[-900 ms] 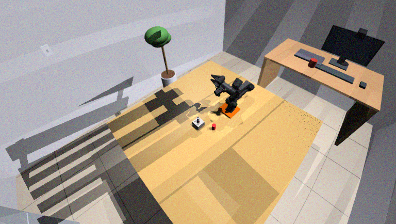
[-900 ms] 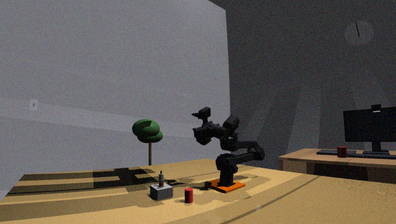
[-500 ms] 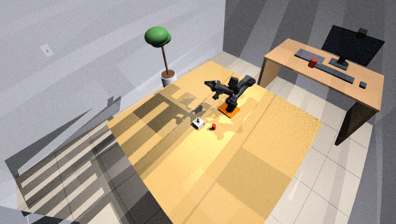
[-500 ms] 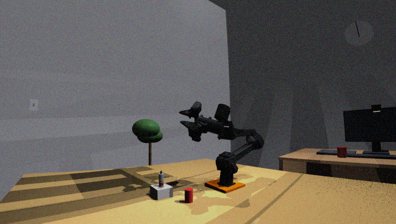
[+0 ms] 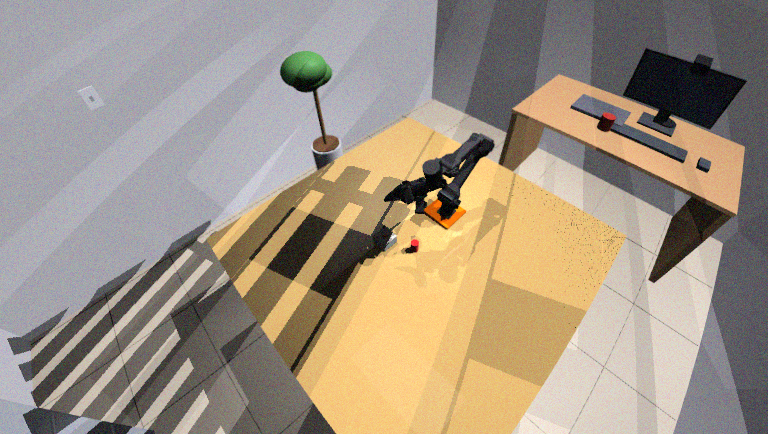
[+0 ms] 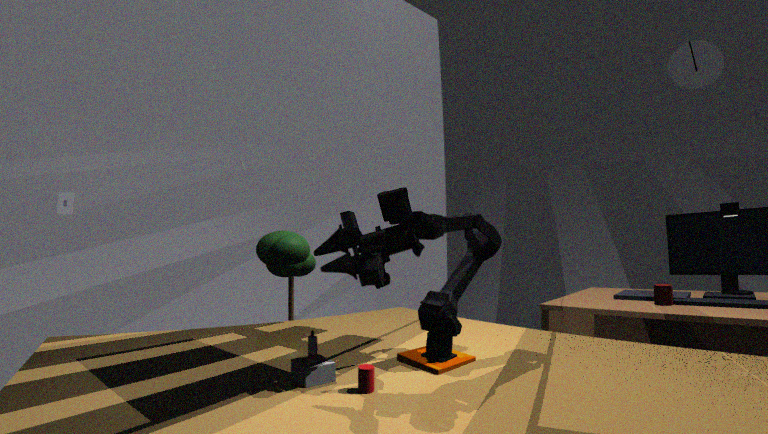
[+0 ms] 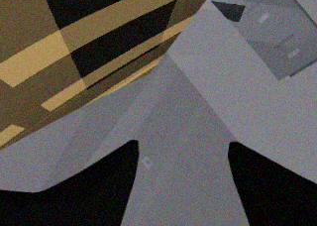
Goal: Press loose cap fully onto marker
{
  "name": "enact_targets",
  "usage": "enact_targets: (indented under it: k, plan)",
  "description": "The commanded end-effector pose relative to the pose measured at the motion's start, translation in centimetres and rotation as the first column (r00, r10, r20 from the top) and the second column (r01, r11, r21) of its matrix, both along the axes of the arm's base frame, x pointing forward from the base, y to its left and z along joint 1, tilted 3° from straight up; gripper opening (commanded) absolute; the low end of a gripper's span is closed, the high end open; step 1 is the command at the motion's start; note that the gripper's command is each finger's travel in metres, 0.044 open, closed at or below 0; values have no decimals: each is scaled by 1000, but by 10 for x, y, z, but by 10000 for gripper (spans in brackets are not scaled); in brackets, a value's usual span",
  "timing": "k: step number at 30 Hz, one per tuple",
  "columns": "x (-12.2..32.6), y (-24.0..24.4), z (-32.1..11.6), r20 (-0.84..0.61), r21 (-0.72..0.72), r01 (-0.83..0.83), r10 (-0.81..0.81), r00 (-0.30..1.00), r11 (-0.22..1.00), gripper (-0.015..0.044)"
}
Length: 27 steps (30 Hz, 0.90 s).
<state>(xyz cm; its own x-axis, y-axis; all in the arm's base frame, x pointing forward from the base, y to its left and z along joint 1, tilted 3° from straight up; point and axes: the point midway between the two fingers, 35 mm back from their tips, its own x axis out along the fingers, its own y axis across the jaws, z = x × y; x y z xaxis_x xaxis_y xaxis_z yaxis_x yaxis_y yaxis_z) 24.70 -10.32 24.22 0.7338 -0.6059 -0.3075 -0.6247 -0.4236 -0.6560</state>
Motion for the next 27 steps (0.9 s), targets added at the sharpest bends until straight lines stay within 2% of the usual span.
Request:
enact_targets:
  k: [1, 5, 9, 27]
  plan:
    - [16, 47, -73, -403, 465, 39, 173, 899, 884, 256]
    - [2, 72, -96, -579, 615, 239, 225, 783, 751, 256]
    - [-13, 93, -104, -706, 646, 451, 255, 661, 616, 256]
    - [-6, 99, -106, -711, 645, 461, 257, 655, 609, 256]
